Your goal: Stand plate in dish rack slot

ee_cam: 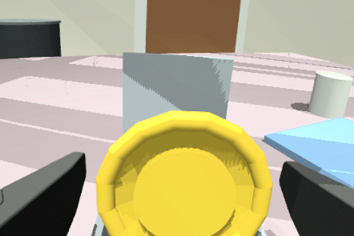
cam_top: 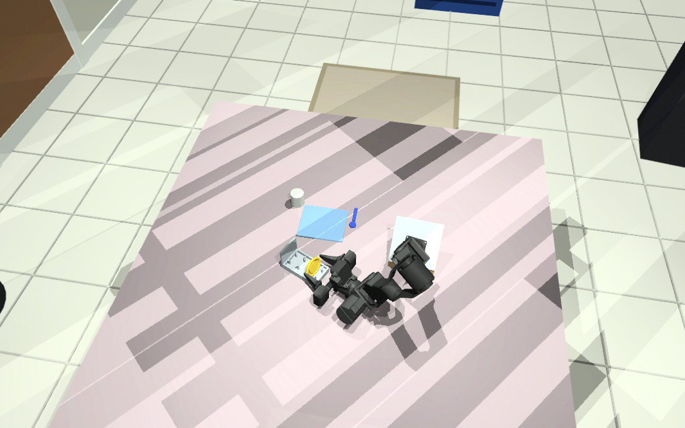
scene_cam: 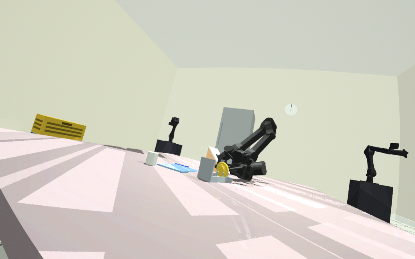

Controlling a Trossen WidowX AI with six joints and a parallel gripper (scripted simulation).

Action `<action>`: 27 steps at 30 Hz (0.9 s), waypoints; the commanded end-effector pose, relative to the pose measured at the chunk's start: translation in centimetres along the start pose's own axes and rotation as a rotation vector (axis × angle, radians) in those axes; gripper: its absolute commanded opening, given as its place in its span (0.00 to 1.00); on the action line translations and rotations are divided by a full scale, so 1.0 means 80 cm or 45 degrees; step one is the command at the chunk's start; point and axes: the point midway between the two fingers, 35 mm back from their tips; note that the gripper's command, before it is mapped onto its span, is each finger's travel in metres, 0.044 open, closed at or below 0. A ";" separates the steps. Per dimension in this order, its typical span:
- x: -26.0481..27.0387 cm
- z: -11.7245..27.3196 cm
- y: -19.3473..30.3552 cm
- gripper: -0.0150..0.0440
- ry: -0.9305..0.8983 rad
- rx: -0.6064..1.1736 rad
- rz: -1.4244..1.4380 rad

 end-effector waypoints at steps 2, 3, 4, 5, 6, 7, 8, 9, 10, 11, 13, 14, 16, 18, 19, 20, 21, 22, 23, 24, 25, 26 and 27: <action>0.000 0.000 0.000 0.93 0.000 0.000 0.000; 0.000 0.000 0.000 0.93 0.000 0.000 0.000; 0.000 0.000 -0.001 0.93 0.001 0.001 0.000; 0.001 -0.002 -0.006 0.93 0.004 0.002 0.000; 0.001 -0.004 -0.014 0.93 0.008 0.005 0.000; 0.002 -0.006 -0.023 0.93 0.013 0.007 0.000; 0.002 -0.008 -0.033 0.93 0.016 0.009 0.000; 0.002 -0.009 -0.043 0.93 0.019 0.011 0.001; 0.001 -0.010 -0.053 0.93 0.021 0.011 0.001; 0.001 -0.011 -0.063 0.93 0.022 0.011 0.002; -0.002 -0.011 -0.083 0.93 0.023 0.009 0.005; -0.003 -0.012 -0.094 0.93 0.022 0.007 0.007; -0.008 -0.012 -0.117 0.93 0.018 -0.001 0.014; -0.012 -0.010 -0.138 0.93 0.012 -0.013 0.023; -0.014 -0.010 -0.143 0.93 0.009 -0.016 0.026; -0.014 -0.009 -0.145 0.93 0.009 -0.018 0.027; -0.014 -0.009 -0.145 0.93 0.009 -0.018 0.027; -0.014 -0.009 -0.145 0.93 0.009 -0.018 0.027; -0.014 -0.009 -0.145 0.93 0.009 -0.018 0.027; -0.015 -0.010 -0.145 0.93 0.012 -0.015 0.034; -0.016 -0.011 -0.145 0.93 0.020 -0.007 0.052; -0.018 -0.014 -0.144 0.93 0.035 0.007 0.083; -0.020 -0.017 -0.144 0.93 0.053 0.025 0.120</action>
Point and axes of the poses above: the point midway between the two fingers, 35 mm back from their tips, its own z axis back along the fingers, its own x axis across the jaws, y = z × x, and after that the axes turned 9 degrees about z, right-handed
